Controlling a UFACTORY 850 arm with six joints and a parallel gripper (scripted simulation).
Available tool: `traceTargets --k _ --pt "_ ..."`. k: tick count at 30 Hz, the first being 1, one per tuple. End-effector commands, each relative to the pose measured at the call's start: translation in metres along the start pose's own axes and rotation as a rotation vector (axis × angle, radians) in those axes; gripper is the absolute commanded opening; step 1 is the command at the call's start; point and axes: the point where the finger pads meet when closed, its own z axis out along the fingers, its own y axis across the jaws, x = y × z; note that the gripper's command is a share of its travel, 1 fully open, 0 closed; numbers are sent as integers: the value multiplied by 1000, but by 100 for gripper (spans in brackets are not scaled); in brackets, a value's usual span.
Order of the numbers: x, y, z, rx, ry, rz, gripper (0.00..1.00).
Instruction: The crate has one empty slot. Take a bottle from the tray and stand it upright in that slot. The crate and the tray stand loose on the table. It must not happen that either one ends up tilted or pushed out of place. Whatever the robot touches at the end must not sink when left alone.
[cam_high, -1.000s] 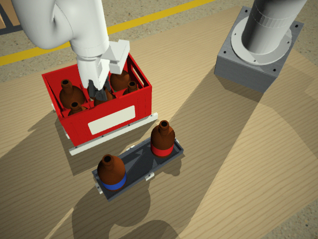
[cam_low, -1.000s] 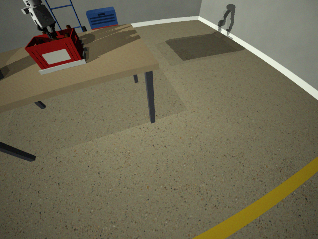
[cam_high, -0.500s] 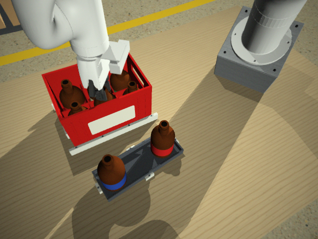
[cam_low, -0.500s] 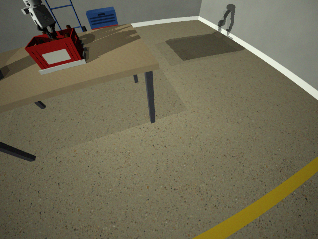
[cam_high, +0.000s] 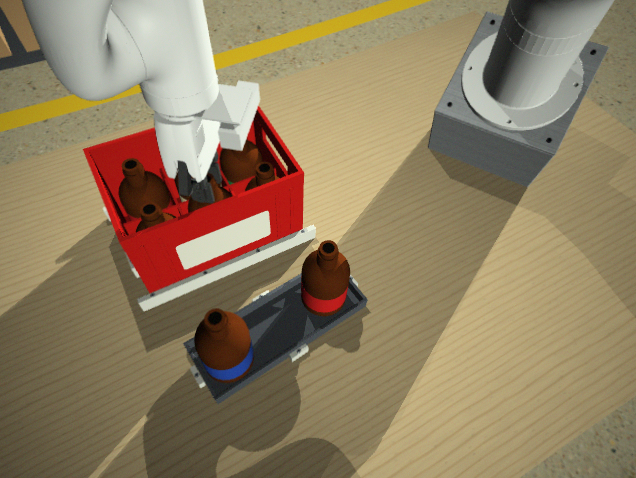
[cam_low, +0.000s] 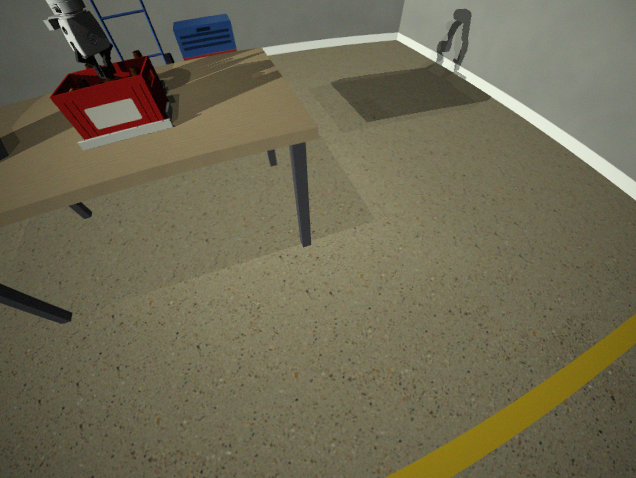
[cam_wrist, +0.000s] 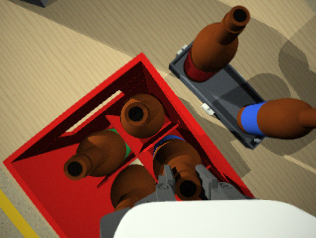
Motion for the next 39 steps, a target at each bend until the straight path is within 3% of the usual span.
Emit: traceTargets --k 1,39 --pt "-1 0 1 -1 -2 0 0" --pt "-1 0 15 -1 -2 0 0"
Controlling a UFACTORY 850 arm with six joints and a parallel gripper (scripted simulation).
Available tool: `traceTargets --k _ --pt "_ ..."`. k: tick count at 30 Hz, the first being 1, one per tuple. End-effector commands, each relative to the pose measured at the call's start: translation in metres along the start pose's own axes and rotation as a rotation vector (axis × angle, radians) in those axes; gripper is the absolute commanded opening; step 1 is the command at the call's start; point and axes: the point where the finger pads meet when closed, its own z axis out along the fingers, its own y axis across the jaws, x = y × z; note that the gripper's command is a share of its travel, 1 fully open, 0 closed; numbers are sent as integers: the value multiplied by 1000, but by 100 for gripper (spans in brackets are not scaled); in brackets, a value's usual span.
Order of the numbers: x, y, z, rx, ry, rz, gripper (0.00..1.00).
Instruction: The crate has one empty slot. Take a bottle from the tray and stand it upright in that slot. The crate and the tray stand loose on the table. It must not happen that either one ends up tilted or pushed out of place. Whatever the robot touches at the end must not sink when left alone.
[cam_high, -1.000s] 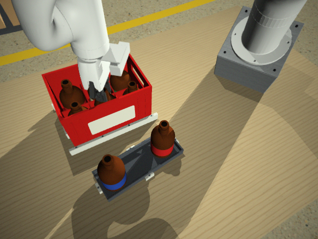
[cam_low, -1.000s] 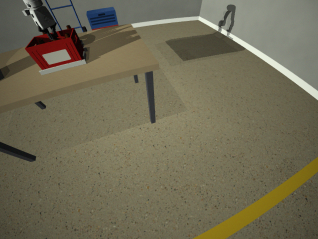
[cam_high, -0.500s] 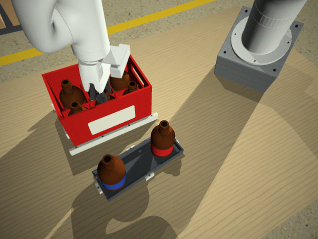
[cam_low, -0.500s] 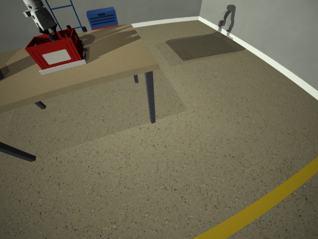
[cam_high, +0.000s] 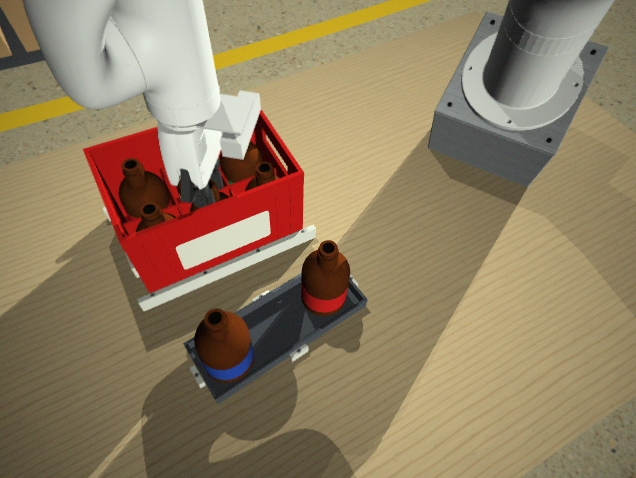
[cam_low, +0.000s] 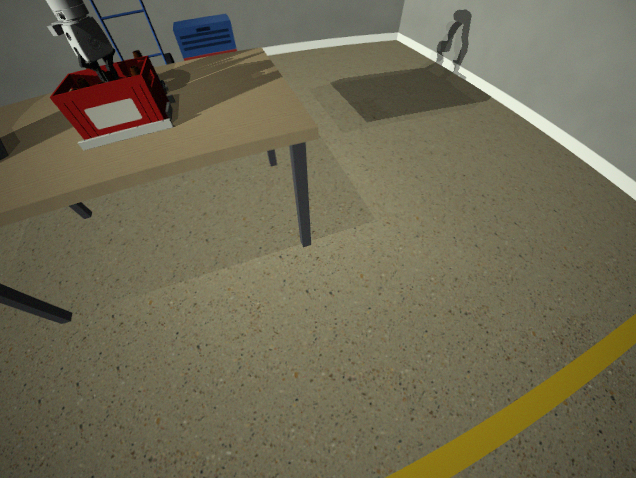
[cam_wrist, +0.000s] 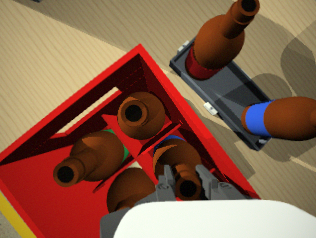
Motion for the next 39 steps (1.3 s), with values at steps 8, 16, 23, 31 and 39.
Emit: traceTargets --k 8,16,23,31,39 --pt "-1 0 1 -1 -2 0 0" --pt "-1 0 1 -1 -2 0 0" --pt "-1 0 1 -1 -2 0 0" --pt "-1 0 1 -1 -2 0 65" --pt "-1 0 1 -1 -2 0 65"
